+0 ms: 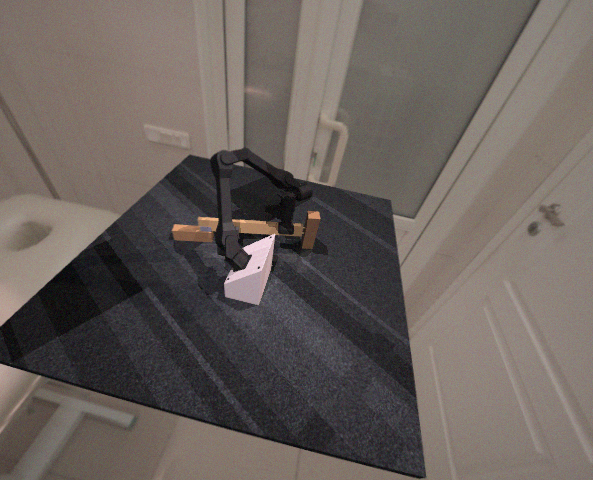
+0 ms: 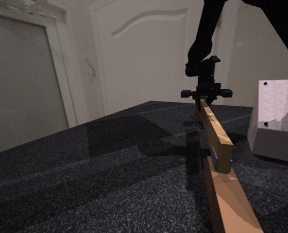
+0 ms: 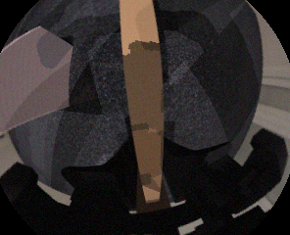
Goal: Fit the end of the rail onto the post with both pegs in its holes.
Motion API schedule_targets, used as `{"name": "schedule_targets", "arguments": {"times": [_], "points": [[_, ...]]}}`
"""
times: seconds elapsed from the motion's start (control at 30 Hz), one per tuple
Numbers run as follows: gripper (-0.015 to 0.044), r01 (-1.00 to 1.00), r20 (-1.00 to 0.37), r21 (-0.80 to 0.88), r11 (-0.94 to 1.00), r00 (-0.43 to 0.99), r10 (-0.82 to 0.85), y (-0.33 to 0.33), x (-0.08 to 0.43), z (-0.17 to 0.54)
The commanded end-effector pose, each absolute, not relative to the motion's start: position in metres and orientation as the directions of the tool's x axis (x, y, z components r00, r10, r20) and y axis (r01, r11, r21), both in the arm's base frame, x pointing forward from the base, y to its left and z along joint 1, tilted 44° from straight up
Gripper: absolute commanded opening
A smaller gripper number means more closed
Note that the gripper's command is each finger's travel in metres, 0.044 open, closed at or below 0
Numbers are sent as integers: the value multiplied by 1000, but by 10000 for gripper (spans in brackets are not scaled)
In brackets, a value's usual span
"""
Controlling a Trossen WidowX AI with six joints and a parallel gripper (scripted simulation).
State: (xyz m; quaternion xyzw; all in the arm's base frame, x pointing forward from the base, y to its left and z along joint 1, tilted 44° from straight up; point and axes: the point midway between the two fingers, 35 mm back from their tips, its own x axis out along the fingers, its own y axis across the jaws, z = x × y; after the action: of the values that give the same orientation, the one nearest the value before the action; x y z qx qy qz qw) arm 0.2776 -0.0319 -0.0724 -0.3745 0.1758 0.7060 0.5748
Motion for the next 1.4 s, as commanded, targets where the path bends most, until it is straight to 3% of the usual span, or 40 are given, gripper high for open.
{"name": "schedule_targets", "arguments": {"times": [0.0, 1.13, 1.37], "points": [[0, -943, -734, -188, -275, -51, 678, -35, 280, -73], [0, -943, -734, -188, -275, -51, 677, -42, 283, -79], [184, -943, -731, -183, -278, -58, 679, -39, 281, -79]]}}
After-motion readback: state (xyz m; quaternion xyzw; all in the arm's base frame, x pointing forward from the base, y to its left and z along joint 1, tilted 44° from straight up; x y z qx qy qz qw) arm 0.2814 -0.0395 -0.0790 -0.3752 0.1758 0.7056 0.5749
